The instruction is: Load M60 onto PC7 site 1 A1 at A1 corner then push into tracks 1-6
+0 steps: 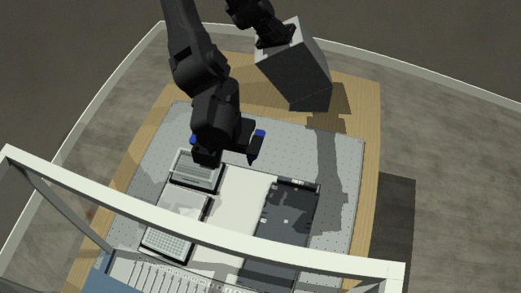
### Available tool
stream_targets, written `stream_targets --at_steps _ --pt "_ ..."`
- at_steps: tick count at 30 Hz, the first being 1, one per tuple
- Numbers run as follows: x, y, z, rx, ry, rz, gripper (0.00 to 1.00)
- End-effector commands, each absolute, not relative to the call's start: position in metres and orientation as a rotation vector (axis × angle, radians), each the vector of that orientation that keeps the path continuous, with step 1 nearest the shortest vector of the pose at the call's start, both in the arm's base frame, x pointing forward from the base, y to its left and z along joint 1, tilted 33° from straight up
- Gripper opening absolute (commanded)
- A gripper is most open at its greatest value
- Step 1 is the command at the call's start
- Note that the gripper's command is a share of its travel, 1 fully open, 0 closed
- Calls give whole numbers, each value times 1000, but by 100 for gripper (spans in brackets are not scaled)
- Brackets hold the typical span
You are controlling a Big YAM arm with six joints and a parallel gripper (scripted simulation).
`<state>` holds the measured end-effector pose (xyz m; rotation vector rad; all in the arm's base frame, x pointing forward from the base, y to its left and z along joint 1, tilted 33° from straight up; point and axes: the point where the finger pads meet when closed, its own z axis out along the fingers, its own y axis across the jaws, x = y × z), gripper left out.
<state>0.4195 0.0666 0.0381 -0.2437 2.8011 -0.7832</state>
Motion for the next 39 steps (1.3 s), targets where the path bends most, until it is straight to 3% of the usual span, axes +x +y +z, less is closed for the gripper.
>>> stream_targets --at_steps 1,8,23,39 --pt "437 86 46 -231 2793 -777 100" --pt "454 76 37 -299 2795 -789 100" --pt "526 97 -30 -1026 2749 -880 100" --pt "530 98 -20 -1697 2539 -922 100"
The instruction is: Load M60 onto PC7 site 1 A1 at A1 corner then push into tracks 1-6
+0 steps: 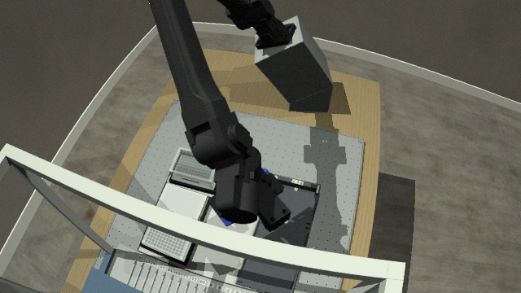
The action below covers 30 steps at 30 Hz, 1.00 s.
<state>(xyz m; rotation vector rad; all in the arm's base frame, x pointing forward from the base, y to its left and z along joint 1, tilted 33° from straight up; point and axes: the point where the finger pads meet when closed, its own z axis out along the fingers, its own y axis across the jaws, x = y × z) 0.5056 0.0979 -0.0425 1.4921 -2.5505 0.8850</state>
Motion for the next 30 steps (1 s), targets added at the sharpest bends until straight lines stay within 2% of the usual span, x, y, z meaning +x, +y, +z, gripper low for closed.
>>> stream_targets --at_steps 1,18,30 --pt "530 98 -20 1681 -2427 890 100" --pt "529 98 -20 2137 -1855 804 100" --pt "529 98 -20 2140 -1850 803 100"
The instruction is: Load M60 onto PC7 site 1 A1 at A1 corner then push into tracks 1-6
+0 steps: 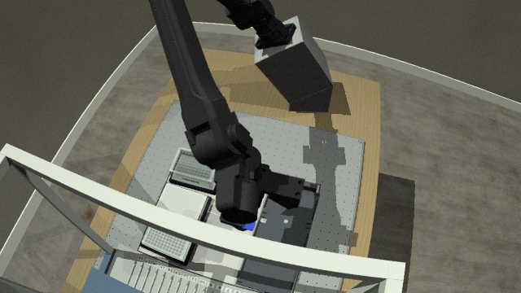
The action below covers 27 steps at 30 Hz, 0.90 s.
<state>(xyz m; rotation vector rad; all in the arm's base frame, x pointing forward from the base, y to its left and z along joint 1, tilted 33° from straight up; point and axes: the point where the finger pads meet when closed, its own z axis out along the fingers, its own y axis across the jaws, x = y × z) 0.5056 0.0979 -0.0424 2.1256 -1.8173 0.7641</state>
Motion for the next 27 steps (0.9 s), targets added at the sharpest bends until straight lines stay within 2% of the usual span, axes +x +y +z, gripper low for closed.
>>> stream_targets --at_steps 1,11,27 --pt "529 98 -20 2140 -1850 803 100" --pt "530 98 -20 2140 -1850 804 100" --pt "518 72 -76 2130 -1813 758 100"
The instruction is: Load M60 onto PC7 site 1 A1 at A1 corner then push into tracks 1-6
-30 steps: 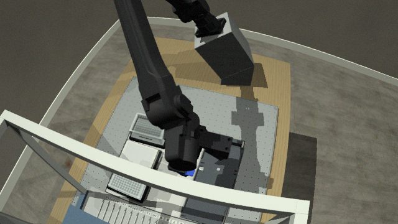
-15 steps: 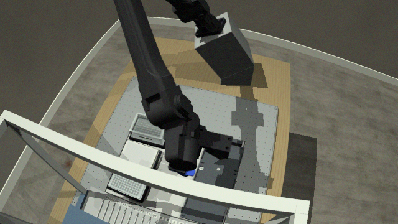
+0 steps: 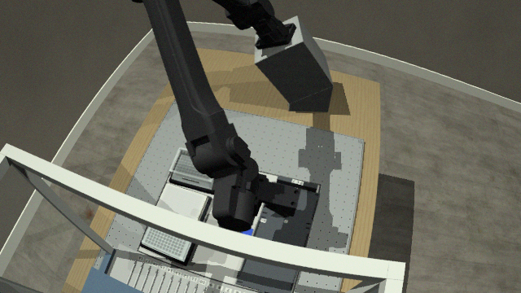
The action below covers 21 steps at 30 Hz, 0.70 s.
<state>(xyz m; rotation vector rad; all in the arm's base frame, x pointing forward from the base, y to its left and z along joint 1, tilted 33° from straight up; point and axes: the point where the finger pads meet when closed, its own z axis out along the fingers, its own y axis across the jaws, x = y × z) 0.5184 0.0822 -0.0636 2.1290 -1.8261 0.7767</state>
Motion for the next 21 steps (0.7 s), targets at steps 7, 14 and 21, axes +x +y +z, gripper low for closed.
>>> stream_targets --at_steps 7,14,21 --pt "522 63 -92 2130 -1813 758 100" --pt "526 56 -102 2130 -1814 760 100" --pt "541 49 -113 2133 -1828 780 100"
